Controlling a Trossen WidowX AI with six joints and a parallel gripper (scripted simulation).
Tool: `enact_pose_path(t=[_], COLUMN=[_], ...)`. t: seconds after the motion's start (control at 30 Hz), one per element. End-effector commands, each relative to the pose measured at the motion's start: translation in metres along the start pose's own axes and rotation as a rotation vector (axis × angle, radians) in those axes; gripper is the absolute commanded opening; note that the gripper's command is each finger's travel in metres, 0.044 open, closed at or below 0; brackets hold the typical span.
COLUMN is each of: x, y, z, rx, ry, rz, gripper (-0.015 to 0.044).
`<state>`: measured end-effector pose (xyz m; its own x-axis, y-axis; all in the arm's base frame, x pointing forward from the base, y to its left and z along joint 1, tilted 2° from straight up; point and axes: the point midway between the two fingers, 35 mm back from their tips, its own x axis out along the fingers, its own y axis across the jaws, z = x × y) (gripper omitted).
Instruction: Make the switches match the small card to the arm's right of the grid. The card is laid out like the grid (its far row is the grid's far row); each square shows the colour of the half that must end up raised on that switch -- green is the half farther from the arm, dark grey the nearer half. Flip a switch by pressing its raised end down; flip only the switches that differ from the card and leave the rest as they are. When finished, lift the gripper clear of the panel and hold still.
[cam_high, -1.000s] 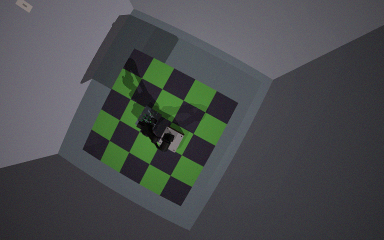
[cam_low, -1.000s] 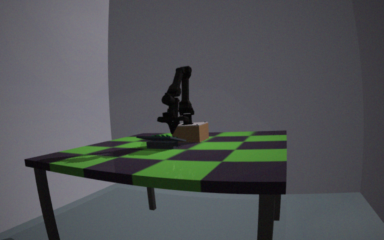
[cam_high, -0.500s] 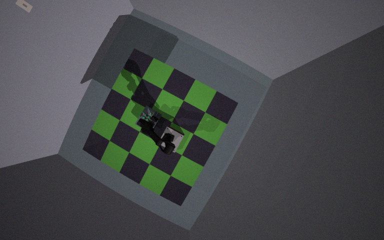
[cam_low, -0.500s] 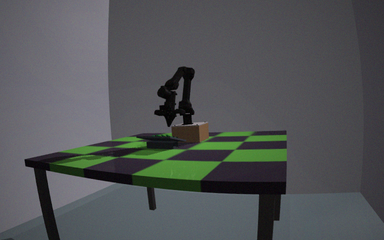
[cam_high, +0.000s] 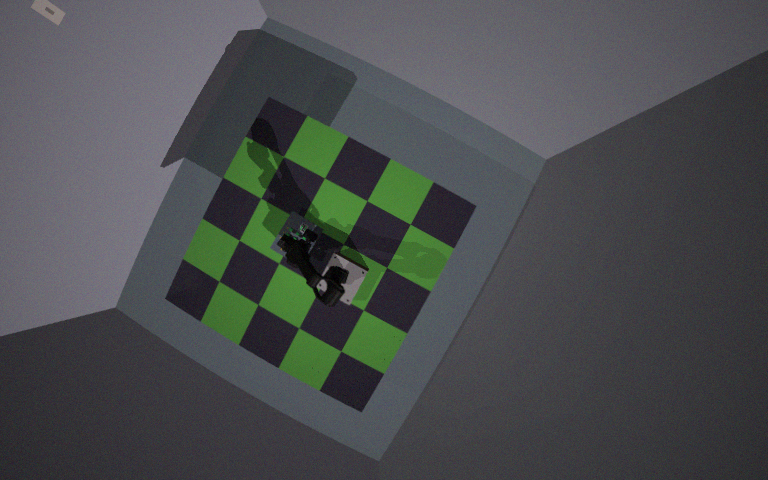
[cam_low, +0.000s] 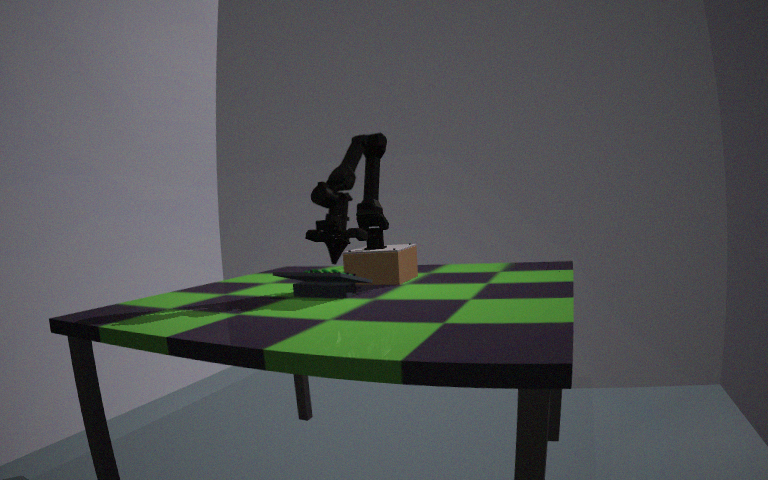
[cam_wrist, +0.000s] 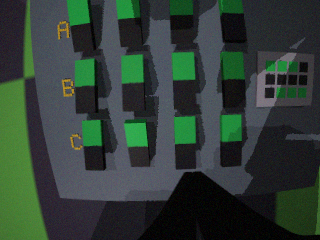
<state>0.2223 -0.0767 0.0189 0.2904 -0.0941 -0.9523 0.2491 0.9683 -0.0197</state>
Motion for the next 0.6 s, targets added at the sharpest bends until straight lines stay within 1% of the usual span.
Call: enact_pose_path(t=[0.0, 0.57], x=[0.009, 0.026], y=[0.000, 0.000], z=[-0.002, -0.003], rx=[-0.003, -0.003], ry=[0.003, 0.003], rz=[0.004, 0.004], gripper=[0.0000, 0.0000])
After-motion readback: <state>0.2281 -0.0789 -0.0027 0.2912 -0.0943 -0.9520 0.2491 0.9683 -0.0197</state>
